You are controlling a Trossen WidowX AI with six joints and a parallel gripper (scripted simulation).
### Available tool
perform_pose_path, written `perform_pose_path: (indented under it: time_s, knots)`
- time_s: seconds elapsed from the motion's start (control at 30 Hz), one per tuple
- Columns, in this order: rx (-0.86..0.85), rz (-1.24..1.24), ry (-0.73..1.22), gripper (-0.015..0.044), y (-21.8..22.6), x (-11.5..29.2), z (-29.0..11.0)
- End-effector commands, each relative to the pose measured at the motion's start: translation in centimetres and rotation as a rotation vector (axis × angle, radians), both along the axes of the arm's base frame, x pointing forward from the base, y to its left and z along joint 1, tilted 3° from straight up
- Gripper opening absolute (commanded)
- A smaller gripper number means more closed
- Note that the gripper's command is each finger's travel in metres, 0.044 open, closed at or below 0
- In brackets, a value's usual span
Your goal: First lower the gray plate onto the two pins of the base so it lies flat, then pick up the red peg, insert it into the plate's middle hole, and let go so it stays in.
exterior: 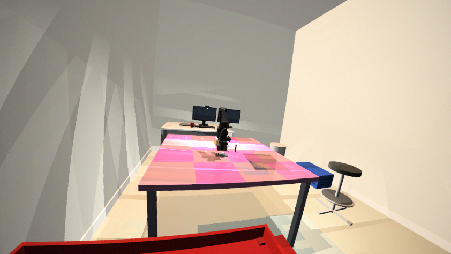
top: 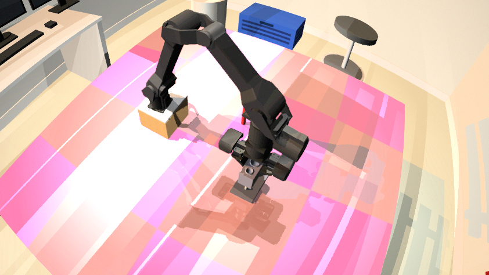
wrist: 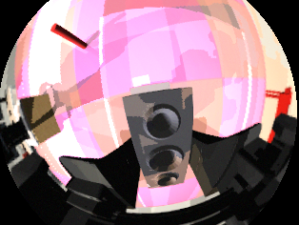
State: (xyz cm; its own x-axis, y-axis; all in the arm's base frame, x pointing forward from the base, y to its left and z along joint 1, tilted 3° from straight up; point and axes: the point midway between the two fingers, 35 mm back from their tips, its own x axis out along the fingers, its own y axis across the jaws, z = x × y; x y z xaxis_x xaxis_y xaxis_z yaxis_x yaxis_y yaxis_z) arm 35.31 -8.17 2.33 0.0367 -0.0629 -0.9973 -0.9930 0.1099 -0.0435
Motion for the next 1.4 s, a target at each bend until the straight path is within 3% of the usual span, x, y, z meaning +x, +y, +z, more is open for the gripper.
perform_pose_path:
  time_s: [0.0,1.37]
  knots:
    - [0.003,0.006,-0.001,0.0000,0.0,0.0,-0.1]
    - [0.002,0.006,-0.001,0.0000,-0.2,0.2,-4.1]
